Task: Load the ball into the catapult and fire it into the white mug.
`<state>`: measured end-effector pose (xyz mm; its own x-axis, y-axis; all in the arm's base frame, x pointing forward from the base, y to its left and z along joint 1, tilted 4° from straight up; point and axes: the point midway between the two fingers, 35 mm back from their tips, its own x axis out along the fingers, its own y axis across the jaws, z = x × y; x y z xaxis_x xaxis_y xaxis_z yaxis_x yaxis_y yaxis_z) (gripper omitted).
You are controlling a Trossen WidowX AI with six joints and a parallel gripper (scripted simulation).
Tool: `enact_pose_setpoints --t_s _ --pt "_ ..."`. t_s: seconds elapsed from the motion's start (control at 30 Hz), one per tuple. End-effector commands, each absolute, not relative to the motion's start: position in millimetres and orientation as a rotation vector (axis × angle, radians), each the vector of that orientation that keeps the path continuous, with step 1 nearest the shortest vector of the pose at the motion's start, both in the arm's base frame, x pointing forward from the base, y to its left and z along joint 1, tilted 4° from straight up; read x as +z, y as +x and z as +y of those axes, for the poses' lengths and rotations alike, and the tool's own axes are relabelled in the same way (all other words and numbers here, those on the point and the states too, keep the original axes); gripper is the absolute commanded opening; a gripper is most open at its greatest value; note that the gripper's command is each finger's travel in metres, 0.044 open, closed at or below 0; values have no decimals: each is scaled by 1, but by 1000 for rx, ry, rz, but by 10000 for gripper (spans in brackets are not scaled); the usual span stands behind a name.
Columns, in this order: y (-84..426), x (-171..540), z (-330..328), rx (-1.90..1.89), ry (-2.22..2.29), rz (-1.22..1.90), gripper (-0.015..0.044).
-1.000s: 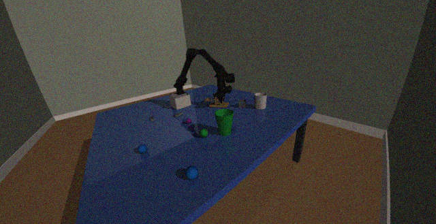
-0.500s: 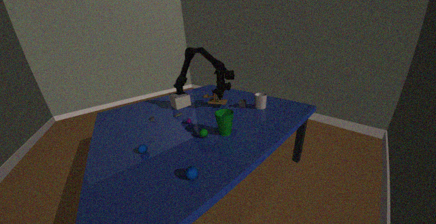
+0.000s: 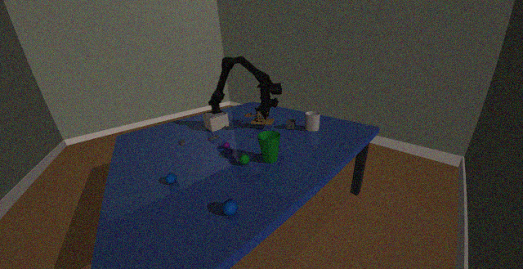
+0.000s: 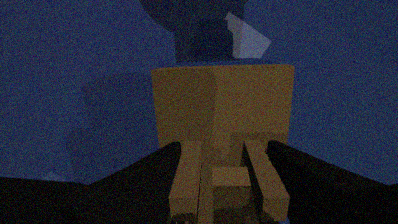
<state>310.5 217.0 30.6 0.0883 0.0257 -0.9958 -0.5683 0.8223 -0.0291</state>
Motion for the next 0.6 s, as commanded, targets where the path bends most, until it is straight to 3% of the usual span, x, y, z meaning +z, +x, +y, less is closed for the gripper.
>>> enact_pose_setpoints --t_s 0.0,0.57 --pt "312 27 218 468 -465 1417 0" --pt "315 -1 219 468 -466 1417 0"
